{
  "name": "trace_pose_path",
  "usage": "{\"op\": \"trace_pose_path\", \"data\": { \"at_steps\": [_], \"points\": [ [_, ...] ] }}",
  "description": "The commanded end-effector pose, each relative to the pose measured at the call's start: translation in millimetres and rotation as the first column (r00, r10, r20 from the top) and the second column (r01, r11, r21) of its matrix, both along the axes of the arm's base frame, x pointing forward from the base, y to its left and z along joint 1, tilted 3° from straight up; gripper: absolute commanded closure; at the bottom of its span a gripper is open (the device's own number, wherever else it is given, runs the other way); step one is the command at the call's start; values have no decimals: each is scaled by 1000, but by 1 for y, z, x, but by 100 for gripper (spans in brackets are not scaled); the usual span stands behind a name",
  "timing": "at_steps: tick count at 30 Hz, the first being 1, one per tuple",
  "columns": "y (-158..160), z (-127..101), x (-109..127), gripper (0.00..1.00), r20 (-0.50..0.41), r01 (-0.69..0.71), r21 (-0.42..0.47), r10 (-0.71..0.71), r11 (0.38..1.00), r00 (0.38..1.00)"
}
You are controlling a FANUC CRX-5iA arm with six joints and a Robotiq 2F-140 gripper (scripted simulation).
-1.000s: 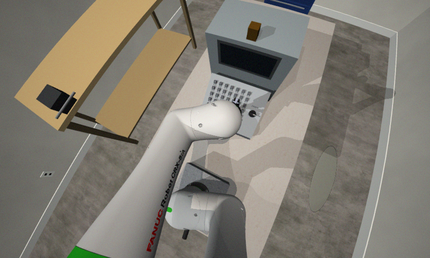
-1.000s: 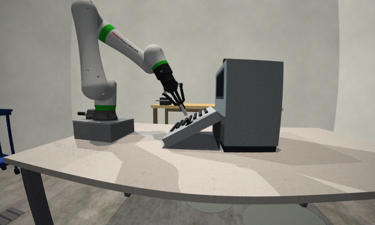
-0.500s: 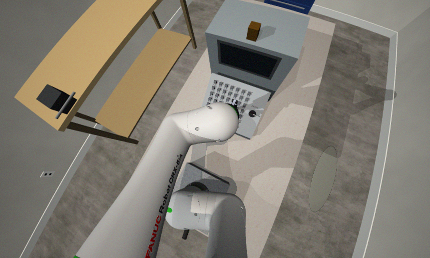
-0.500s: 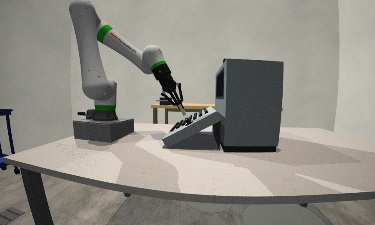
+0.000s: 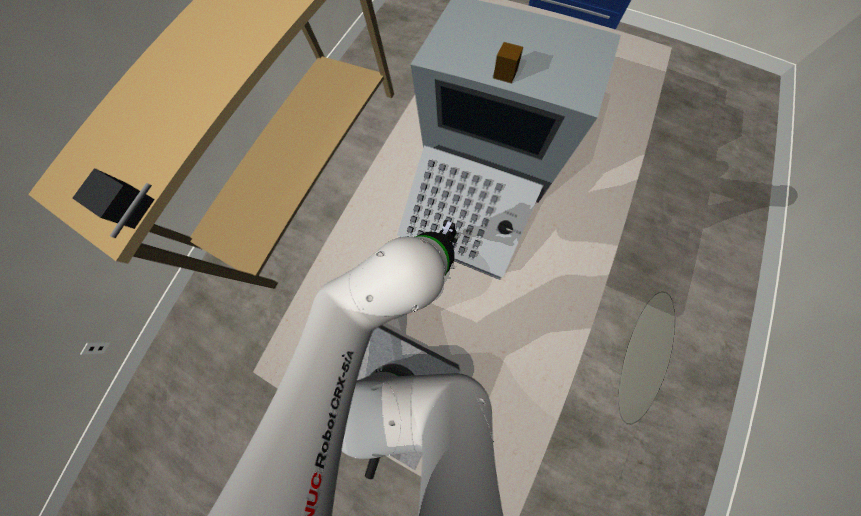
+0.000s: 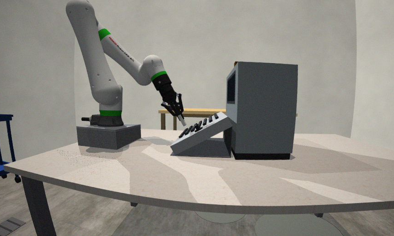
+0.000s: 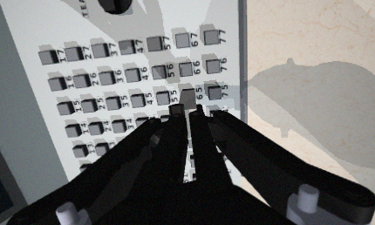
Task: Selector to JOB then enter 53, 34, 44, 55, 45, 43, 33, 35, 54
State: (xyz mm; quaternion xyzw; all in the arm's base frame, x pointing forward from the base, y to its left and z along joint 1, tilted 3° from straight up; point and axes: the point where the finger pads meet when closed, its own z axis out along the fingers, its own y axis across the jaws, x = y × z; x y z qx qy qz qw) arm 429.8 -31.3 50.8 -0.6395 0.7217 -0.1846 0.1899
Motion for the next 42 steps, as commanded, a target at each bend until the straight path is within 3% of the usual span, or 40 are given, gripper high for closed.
{"op": "trace_pose_path", "data": {
  "at_steps": [1,18,42],
  "points": [
    [1,0,1,100,3,-3,1,3,1000,1000],
    [1,-17,11,100,3,-3,1,3,1000,1000],
    [1,-18,12,100,3,-3,1,3,1000,1000]
  ]
}}
